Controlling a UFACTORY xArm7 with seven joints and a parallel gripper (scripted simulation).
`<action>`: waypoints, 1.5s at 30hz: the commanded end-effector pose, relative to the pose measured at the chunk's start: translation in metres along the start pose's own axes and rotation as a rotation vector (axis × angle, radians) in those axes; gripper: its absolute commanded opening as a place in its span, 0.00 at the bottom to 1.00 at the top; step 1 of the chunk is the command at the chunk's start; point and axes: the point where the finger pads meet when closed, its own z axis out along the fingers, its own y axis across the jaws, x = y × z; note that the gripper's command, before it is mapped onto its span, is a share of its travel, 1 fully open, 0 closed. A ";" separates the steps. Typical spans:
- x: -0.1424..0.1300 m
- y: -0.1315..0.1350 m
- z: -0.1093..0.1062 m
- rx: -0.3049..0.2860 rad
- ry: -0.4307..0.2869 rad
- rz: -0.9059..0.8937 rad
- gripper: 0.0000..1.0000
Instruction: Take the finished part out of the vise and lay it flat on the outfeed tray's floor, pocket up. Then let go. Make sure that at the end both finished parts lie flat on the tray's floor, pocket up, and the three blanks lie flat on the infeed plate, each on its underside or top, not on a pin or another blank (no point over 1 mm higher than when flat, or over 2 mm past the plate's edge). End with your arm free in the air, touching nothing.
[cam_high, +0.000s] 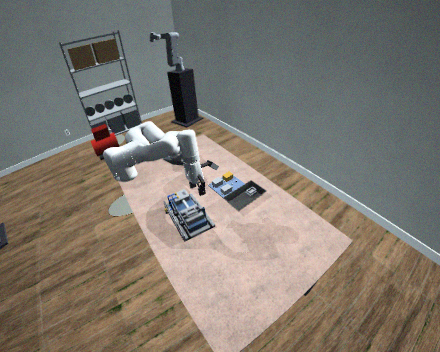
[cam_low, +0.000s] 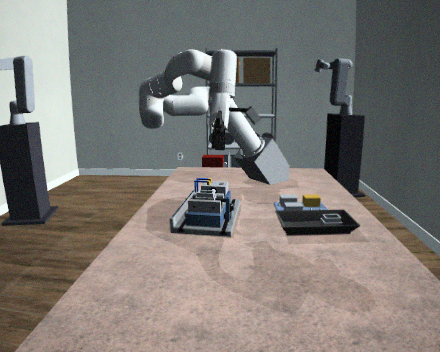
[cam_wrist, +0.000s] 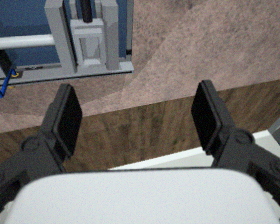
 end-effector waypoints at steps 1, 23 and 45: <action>-0.004 -0.003 0.005 0.020 0.003 0.003 1.00; -0.027 -0.027 0.040 0.145 0.026 0.044 1.00; -0.040 -0.042 0.058 0.210 0.042 0.073 1.00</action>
